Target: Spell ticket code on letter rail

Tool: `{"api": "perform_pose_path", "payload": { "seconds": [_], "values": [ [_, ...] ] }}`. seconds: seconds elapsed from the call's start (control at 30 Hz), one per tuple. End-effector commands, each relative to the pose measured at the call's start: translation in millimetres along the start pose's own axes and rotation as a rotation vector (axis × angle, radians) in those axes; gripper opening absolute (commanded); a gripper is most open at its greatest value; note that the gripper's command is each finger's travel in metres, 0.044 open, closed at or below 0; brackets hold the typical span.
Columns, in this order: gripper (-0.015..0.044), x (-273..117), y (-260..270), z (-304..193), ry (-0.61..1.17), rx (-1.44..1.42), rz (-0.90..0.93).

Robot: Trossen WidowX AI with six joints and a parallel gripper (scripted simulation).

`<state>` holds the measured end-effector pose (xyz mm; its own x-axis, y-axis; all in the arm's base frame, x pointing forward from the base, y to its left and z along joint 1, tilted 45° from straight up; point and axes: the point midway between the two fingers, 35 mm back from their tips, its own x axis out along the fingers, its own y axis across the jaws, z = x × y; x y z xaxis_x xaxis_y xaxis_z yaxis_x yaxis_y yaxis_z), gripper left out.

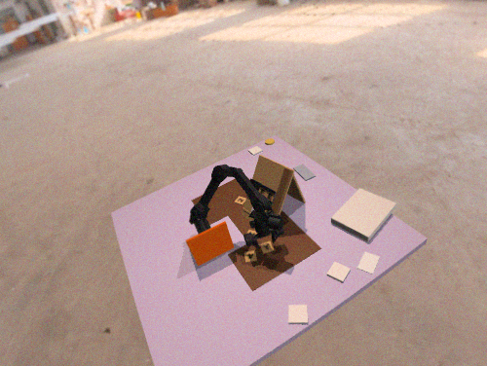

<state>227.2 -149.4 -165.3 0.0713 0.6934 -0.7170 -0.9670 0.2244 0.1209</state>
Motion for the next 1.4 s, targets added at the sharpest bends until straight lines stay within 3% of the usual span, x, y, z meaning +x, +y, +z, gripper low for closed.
{"api": "perform_pose_path", "payload": {
  "seconds": [0.0,1.37],
  "values": [
    [0.0340,4,0,0,-0.003,0.004,-0.001],
    [0.0340,19,0,1,-0.004,0.004,-0.002]
  ]
}}
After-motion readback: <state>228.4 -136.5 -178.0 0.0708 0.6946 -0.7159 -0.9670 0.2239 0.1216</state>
